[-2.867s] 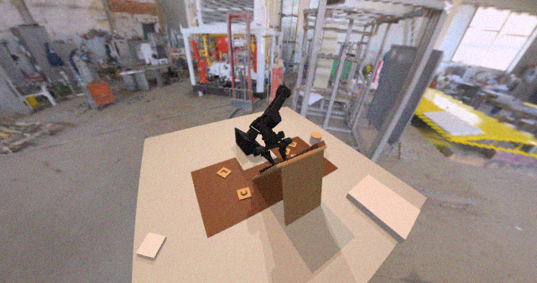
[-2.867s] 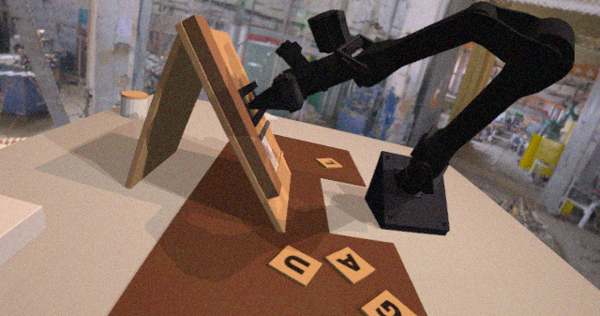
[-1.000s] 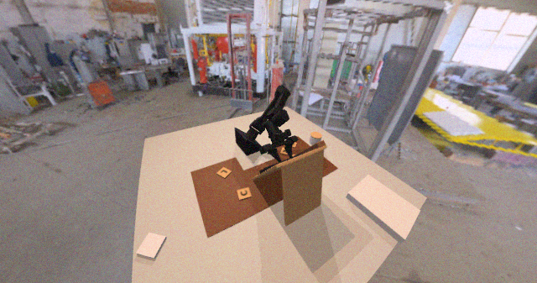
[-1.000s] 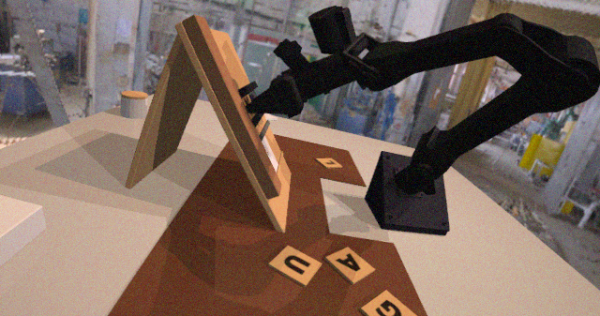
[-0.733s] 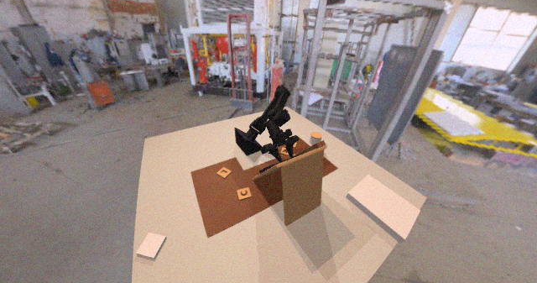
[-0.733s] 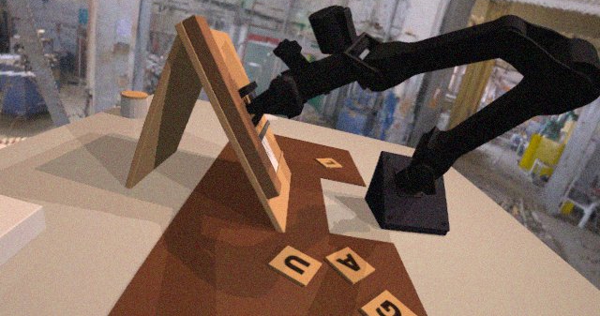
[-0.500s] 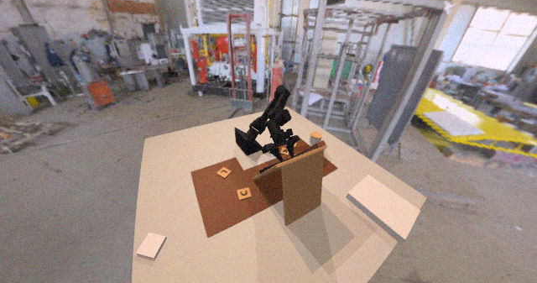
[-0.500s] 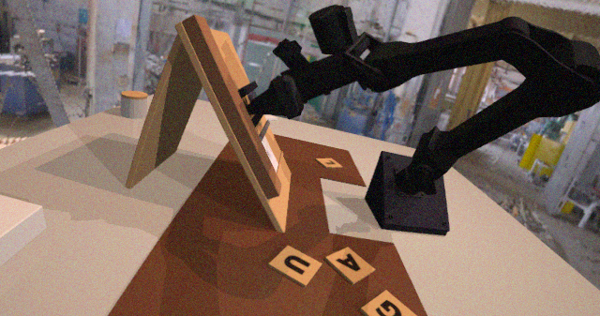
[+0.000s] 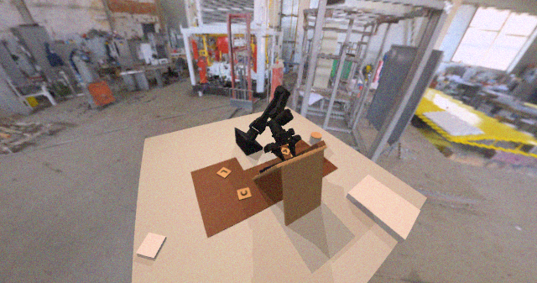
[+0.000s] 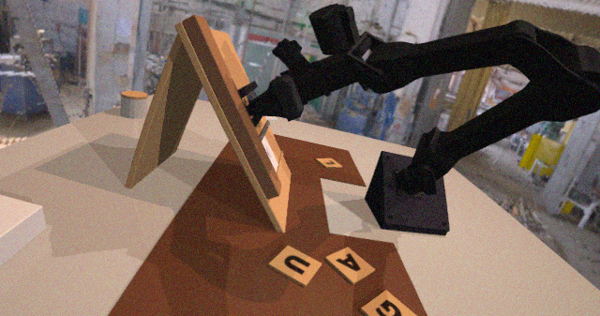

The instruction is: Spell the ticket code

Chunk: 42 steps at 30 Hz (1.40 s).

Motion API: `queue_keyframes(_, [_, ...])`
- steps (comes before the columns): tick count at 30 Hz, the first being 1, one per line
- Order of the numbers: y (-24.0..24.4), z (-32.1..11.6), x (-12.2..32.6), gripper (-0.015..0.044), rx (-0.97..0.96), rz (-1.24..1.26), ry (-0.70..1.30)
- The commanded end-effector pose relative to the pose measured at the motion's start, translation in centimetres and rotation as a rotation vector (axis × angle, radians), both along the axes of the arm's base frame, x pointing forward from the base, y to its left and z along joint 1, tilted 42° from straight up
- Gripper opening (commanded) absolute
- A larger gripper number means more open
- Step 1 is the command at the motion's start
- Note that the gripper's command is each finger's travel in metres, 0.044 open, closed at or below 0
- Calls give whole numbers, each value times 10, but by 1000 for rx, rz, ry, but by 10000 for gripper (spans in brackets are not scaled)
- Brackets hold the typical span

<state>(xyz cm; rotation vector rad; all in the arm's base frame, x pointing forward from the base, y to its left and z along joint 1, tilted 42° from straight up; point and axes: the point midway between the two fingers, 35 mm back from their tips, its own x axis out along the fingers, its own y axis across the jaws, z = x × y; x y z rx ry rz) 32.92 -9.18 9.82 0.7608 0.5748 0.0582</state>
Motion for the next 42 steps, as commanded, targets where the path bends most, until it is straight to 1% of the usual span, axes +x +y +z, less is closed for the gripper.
queue_keyframes(1, [1,1,0,0,2,-4,3])
queue_keyframes(12, [0,2,-3,289,2,-3,3])
queue_keyframes(13, [-1,3,-5,295,2,-3,3])
queue_keyframes(42, [-6,12,-21,295,2,-4,4])
